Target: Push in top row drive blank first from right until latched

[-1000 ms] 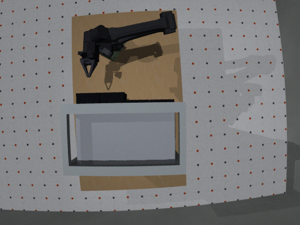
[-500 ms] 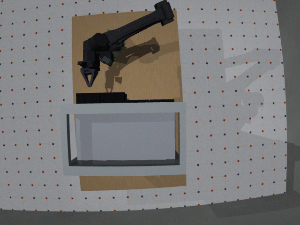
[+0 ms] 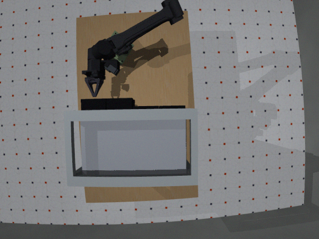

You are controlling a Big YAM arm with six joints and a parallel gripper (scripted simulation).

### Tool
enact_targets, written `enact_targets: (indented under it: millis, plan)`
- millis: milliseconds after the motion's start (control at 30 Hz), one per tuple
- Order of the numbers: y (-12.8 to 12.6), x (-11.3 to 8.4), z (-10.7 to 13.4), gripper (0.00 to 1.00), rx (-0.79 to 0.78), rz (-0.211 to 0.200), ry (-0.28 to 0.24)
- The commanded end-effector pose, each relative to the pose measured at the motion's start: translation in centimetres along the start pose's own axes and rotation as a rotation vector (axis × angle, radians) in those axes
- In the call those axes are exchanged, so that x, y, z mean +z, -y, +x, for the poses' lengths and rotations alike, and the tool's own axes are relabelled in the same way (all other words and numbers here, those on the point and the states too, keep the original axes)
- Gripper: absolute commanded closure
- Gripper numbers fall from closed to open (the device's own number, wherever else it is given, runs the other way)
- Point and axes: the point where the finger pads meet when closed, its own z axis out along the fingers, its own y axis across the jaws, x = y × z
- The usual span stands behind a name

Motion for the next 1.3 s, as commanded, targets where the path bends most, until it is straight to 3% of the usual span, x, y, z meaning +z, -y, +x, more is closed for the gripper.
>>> enact_targets:
  millis: [0, 933, 1233, 1267]
  plan:
    - [1.8, 0.7, -1.4, 1.0, -0.044, 0.012, 0.024]
    - [1.3, 1.0, -0.8, 1.0, -0.03, 0.004, 0.016]
    - [2.3, 2.3, -1.2, 1.0, -0.044, 0.015, 0.024]
    - [-0.6, 1.8, 0.3, 1.0, 0.0, -0.016, -0.002]
